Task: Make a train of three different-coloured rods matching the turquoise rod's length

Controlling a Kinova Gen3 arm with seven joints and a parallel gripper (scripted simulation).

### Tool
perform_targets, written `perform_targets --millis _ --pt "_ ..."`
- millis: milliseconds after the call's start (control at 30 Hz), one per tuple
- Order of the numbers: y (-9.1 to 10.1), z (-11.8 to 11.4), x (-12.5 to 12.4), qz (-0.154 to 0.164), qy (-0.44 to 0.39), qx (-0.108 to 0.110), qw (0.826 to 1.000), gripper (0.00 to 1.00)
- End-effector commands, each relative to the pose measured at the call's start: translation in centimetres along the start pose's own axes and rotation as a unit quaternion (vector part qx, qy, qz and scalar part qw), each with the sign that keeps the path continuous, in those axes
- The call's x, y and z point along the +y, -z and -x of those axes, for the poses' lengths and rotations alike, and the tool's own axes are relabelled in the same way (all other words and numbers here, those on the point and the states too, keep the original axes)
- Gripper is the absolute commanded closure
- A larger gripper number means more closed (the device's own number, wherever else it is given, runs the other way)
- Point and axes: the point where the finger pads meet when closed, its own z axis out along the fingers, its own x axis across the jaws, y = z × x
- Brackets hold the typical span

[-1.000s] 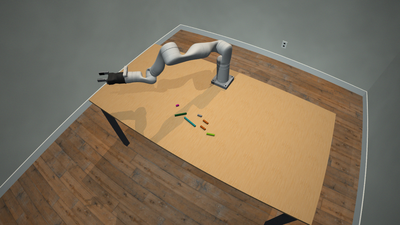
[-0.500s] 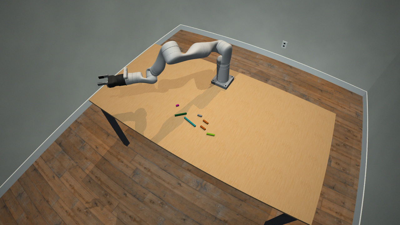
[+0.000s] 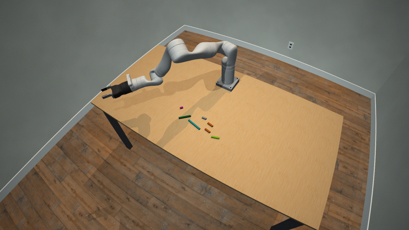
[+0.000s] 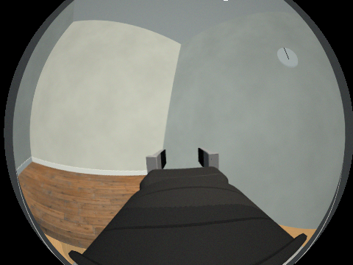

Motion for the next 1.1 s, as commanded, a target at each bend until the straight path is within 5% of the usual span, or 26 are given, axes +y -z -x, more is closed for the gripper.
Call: perform_targets --millis 0,267,333,467,833,900,1067 --pt "0.4 2.8 -0.3 0.011 0.000 -0.030 0.999 0.00" --pt "2.3 10.6 0.3 0.051 0.025 -0.121 0.991 0.00" --pt "2.3 10.6 0.3 0.051 0.025 -0.121 0.991 0.00" --pt "4.0 14.4 1.1 0.078 0.041 -0.168 0.982 0.00" --pt "11.4 23.7 4.5 0.169 0.098 -0.293 0.936 0.00" --pt "11.4 23.7 4.5 0.169 0.098 -0.293 0.936 0.00" --pt "15.9 26.7 6.5 0.213 0.130 -0.343 0.906 0.00"
